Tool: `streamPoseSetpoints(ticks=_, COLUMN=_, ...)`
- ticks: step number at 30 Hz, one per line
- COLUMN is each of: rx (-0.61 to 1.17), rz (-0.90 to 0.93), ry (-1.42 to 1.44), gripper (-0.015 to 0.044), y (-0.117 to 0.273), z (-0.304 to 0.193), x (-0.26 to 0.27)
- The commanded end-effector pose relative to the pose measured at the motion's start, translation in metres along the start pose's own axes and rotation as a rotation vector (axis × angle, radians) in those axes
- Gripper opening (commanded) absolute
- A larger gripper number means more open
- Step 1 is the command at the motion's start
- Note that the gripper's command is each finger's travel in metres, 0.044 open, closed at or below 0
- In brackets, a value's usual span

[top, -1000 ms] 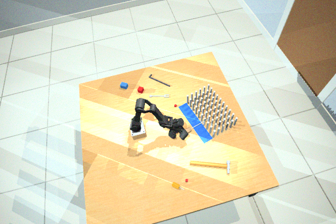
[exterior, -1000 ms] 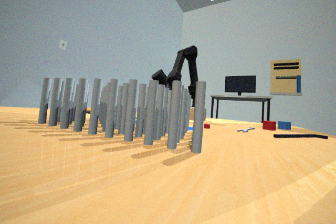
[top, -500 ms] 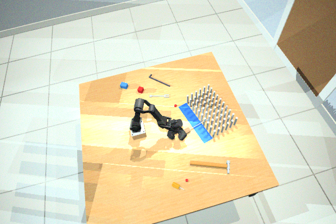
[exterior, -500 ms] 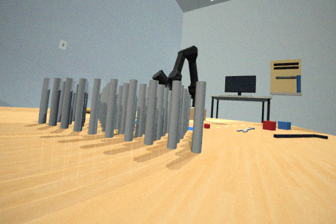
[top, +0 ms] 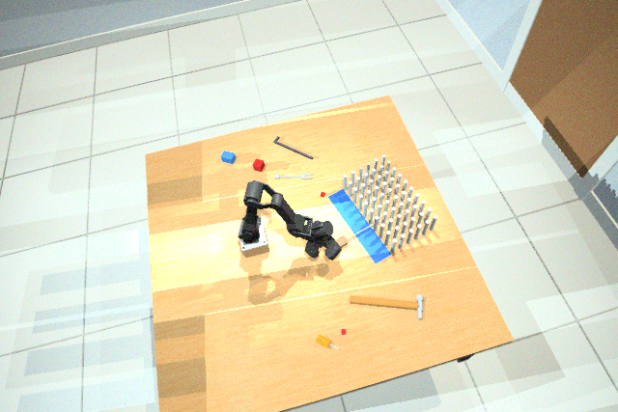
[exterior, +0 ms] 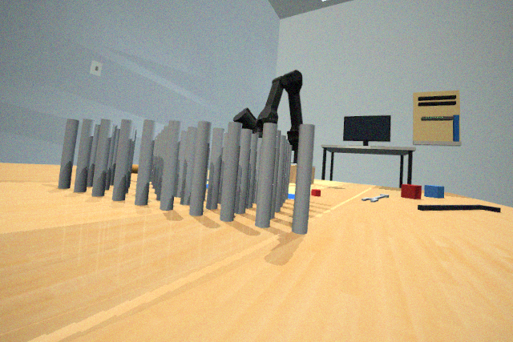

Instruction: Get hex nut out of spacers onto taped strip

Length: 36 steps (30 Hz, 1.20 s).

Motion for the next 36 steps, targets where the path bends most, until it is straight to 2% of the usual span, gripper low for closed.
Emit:
streamPoseSetpoints(ticks=1, rx=-0.002, rz=0.002, ry=0.004, gripper=0.0, y=0.003, z=0.003, x=0.001)
streamPoseSetpoints(ticks=36, rx=-0.008, rz=0.001, ry=0.004, gripper=0.0, y=0.019, z=0.027, x=0.005)
Point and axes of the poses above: the point midway between the two fingers, 35 mm back from their tips, its own y axis back along the fingers, its own x axis across the jaws, z = x × y, the point moved 6 cm from there along y, back along the fingers, and after that the axes turned 9 degrees about -y, right-handed, at the moved point
